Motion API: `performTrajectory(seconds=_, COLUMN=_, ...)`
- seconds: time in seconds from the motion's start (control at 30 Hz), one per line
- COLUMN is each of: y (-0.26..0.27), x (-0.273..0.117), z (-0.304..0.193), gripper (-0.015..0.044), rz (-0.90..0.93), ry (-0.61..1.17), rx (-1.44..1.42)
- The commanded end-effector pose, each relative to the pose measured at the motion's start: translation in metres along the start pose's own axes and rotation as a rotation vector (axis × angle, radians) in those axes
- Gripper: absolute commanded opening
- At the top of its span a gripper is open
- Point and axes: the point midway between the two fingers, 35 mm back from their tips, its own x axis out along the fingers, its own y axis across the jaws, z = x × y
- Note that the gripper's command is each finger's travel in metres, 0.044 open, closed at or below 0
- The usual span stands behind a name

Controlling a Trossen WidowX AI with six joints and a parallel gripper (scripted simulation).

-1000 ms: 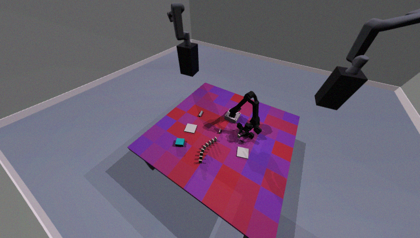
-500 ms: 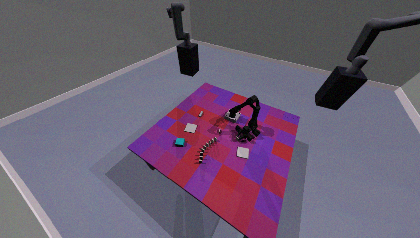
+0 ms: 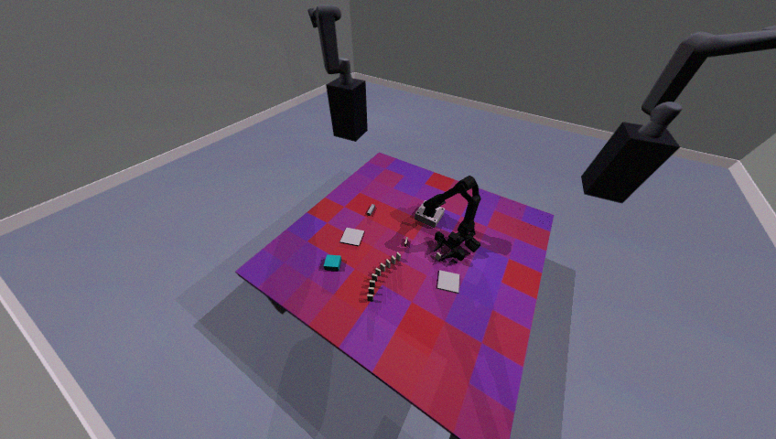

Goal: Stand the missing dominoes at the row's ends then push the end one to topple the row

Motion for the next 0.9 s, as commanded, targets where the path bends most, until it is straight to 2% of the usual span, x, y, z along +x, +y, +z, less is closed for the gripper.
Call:
performTrajectory(seconds=0.0, y=-0.001, x=0.000, z=0.000, gripper=0.0370, rz=0.000, ry=-0.004, rx=-0.004)
performTrajectory(seconds=0.1, y=-0.001, x=0.000, z=0.000, gripper=0.0440, rz=0.000, ry=-0.004, rx=-0.004)
performTrajectory(seconds=0.23, y=0.000, x=0.000, z=0.007, gripper=0.0440, rz=0.000, ry=-0.004, rx=-0.004)
performTrajectory(seconds=0.4, y=0.001, x=-0.005, z=0.048, gripper=0.0440, rz=0.000, ry=0.000, rx=0.000)
performTrajectory(seconds=0.53, y=0.001, x=-0.003, z=0.049, gripper=0.0440, rz=-0.008, ry=0.016, rx=-0.006)
performTrajectory(seconds=0.6, y=0.001, x=0.008, z=0.043, gripper=0.0440, rz=-0.069, ry=0.147, rx=-0.052)
performTrajectory(seconds=0.73, y=-0.002, x=0.029, z=0.033, gripper=0.0440, rz=-0.184, ry=0.557, rx=-0.140)
performTrajectory(seconds=0.87, y=-0.003, x=0.032, z=0.043, gripper=0.0440, rz=-0.188, ry=0.968, rx=-0.143)
